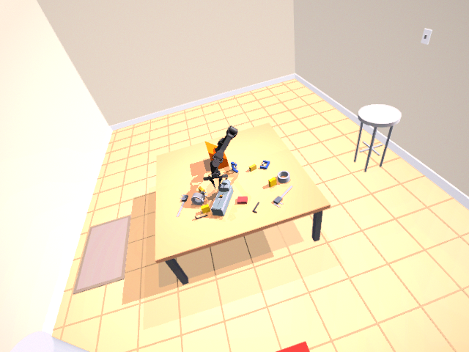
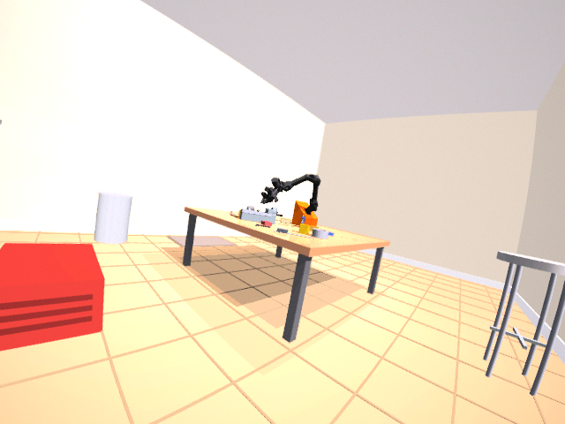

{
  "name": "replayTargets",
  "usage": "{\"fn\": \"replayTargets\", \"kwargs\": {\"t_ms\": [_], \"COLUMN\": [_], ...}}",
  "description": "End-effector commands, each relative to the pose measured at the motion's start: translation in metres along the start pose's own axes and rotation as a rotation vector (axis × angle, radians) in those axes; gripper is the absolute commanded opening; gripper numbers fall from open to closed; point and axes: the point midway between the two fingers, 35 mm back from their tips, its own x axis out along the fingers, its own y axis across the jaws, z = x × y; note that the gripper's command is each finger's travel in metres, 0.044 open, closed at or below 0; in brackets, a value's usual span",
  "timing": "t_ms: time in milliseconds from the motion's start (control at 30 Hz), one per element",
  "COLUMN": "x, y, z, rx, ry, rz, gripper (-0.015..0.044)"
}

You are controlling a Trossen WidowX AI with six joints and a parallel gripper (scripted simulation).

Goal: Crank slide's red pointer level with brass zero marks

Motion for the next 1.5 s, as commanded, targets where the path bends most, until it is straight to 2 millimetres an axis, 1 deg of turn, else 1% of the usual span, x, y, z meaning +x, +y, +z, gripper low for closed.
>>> {"fn": "replayTargets", "kwargs": {"t_ms": [0,233,267,300,867,1467], "x": [0.0,0.0,0.0,0.0,0.0,0.0], "y": [-0.0001,-0.0001,-0.0001,-0.0001,-0.0001,0.0], "z": [0.0001,0.0001,0.0001,0.0001,0.0001,0.0], "rx": [0.0,0.0,0.0,0.0,0.0,0.0], "ry": [0.0,0.0,0.0,0.0,0.0,0.0], "rz": [-0.001,-0.001,-0.001,-0.001,-0.001,0.0], "gripper": [0.0236,0.042,0.044,0.044,0.0,0.0]}}
